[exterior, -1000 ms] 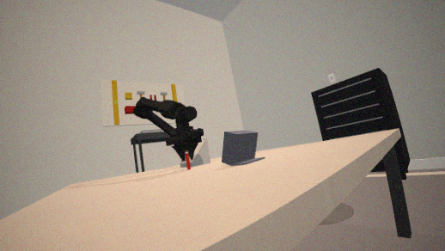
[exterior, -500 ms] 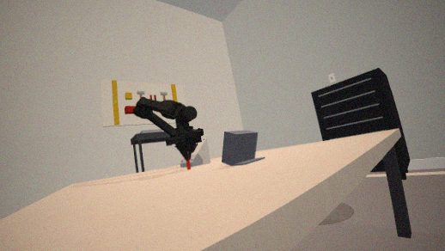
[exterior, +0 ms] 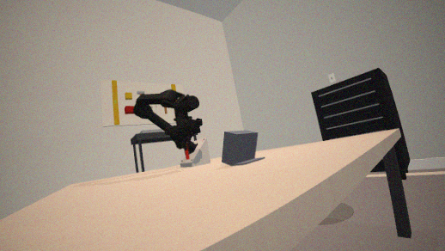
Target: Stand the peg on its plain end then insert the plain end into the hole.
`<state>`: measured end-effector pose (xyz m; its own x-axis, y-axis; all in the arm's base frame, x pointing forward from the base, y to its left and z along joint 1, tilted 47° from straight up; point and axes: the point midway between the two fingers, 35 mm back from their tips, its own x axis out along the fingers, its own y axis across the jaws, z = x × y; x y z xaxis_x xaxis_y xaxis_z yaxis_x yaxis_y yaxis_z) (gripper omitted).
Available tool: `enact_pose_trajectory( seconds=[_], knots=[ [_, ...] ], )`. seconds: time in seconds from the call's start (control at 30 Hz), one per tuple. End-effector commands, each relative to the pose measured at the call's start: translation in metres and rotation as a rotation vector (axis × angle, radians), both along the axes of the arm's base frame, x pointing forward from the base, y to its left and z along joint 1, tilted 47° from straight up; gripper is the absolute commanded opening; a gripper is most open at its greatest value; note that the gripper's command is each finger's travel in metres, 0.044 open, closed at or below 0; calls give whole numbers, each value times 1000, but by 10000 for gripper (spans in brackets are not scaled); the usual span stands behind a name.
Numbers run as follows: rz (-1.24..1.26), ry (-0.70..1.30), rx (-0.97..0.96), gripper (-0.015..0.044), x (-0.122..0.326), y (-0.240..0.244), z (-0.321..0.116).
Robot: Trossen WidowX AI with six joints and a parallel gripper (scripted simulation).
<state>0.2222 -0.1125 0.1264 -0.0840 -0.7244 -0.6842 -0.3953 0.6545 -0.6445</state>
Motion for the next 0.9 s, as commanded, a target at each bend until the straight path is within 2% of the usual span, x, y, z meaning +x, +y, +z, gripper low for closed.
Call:
enact_pose_trajectory(
  seconds=[0.0,0.23,0.87],
  knots=[
    [-2,6,4,0,2,10,7],
    [-3,8,-4,0,4,25,24],
    [38,-29,76,0,8,27,3]
  ],
)
